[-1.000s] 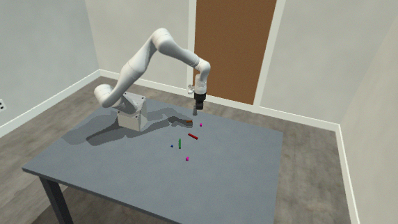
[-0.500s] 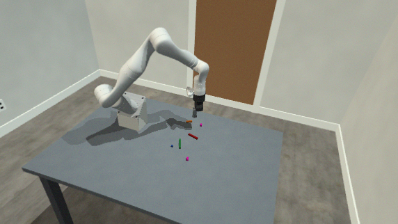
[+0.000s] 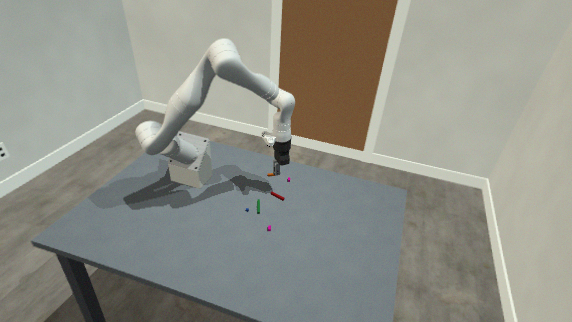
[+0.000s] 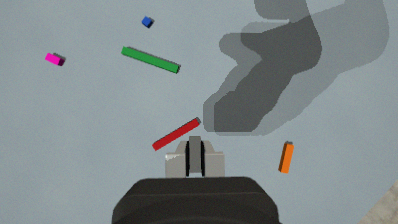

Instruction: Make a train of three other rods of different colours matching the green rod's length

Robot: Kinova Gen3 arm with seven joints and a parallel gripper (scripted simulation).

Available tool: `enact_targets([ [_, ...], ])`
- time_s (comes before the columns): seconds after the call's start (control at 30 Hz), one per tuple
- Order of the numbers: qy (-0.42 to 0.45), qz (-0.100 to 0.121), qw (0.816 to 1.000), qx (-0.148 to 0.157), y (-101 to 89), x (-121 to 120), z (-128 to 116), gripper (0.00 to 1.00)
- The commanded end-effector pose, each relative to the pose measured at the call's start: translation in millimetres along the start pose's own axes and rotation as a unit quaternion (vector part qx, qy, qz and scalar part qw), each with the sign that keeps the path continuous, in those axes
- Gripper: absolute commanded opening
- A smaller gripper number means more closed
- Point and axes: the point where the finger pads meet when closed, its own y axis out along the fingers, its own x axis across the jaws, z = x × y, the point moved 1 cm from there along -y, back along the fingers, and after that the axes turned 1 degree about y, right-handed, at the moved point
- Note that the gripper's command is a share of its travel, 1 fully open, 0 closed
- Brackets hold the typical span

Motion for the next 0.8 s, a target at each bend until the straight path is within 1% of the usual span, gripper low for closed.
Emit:
enact_targets([
  [0.0, -0.016, -0.002, 1.0, -0.004, -4.4, -10.3, 8.1, 0.24],
  [0.2, -0.087, 0.0, 0.996, -0.005, -5.6, -31.2, 31.5, 0.24],
  [0.4, -0.161, 0.001, 0.987, -0.004, -5.7, -49.5, 57.5, 0.24],
  [0.47, -0.161, 0.001, 0.987, -0.004, -5.7, -49.5, 57.5, 0.24],
  [0.77, -0.267, -0.001, 0.964, 0.002, -4.0, -69.1, 96.9, 0.24],
])
